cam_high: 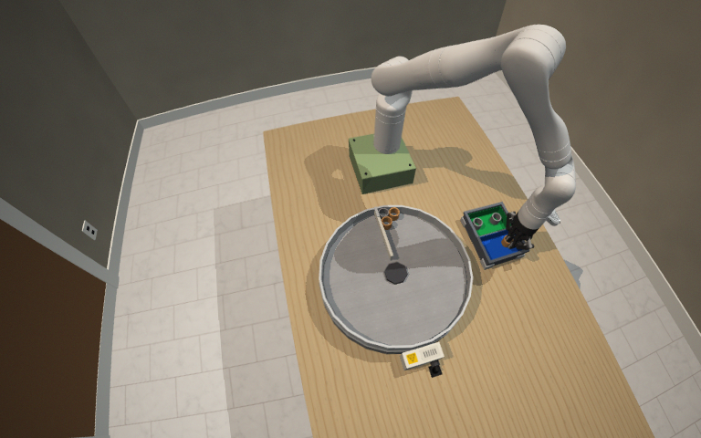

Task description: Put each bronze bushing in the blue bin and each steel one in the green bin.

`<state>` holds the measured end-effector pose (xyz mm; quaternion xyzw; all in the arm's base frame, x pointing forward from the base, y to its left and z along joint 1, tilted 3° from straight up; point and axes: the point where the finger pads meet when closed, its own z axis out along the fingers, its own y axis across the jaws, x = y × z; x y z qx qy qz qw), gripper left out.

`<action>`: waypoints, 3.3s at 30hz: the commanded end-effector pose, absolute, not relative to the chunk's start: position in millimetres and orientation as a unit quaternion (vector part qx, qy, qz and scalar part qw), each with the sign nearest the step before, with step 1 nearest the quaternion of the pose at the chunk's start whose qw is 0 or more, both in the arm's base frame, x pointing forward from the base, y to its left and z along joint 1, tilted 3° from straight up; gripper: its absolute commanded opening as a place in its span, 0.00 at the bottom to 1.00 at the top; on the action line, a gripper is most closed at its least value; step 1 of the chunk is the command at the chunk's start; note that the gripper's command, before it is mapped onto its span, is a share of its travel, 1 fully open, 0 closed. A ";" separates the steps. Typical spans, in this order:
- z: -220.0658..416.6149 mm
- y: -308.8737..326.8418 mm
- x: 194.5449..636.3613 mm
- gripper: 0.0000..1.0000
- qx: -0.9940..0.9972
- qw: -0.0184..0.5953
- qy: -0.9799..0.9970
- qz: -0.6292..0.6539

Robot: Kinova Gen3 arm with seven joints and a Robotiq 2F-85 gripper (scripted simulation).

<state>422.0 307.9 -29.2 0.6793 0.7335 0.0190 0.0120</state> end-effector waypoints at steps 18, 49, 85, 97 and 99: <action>-21.6 308.5 422.9 0.16 0.679 0.012 0.733 0.021; -13.1 308.3 422.5 0.16 0.679 0.012 0.733 0.021; 23.5 307.8 420.7 0.16 0.679 0.012 0.733 0.021; 92.5 306.9 417.5 0.16 0.679 0.013 0.733 0.021; 92.5 306.9 417.5 0.16 0.679 0.013 0.733 0.021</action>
